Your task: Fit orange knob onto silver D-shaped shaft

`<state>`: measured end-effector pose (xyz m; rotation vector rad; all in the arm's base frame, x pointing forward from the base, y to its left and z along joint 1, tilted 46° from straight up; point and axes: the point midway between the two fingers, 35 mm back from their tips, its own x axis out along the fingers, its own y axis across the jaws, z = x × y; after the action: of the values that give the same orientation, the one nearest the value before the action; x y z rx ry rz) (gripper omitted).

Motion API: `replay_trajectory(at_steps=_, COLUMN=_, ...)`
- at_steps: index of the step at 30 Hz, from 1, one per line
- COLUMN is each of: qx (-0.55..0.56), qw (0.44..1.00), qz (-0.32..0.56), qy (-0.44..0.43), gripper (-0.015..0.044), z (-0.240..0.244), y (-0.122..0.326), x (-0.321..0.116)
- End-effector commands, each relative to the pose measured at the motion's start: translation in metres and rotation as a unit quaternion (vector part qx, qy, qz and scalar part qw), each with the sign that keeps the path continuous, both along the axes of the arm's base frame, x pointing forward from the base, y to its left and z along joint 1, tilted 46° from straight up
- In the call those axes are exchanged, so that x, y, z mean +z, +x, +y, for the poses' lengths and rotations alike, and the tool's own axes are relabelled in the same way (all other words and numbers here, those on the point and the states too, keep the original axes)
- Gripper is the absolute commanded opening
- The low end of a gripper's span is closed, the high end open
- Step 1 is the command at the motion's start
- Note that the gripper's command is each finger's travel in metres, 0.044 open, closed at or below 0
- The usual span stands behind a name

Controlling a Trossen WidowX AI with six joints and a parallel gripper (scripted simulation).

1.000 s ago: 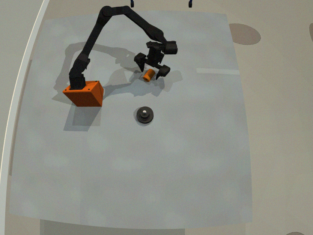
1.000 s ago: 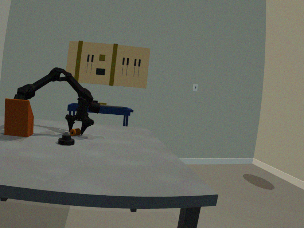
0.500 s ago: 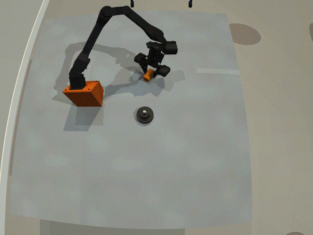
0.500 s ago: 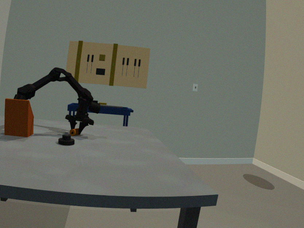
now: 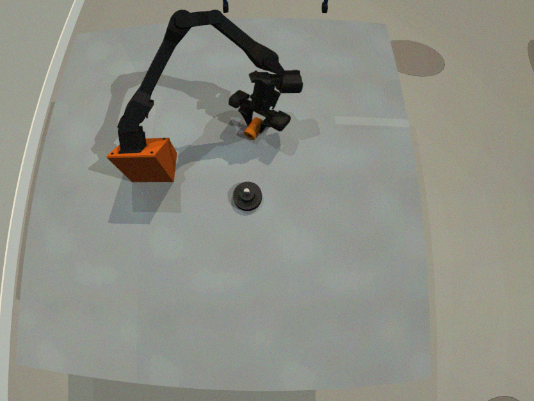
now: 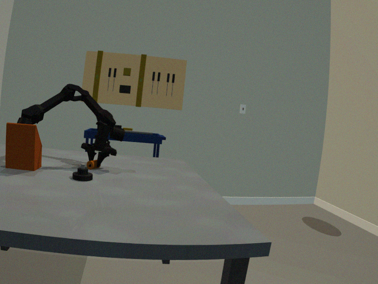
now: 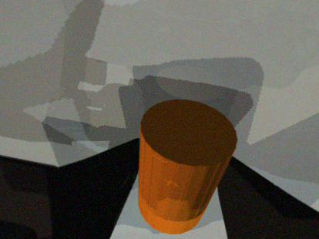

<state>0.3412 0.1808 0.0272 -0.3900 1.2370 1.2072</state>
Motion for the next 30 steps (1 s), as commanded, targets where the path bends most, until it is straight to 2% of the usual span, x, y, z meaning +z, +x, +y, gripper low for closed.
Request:
replay_trajectory(at_steps=1, qx=-0.008, qw=1.0, qz=-0.007, qy=0.018, gripper=0.0179, z=-0.002, y=-0.001, x=0.0)
replay_trajectory(at_steps=30, qx=-0.097, qw=0.963, qz=-0.103, qy=0.229, gripper=0.0179, z=-0.03, y=-0.016, x=-0.008)
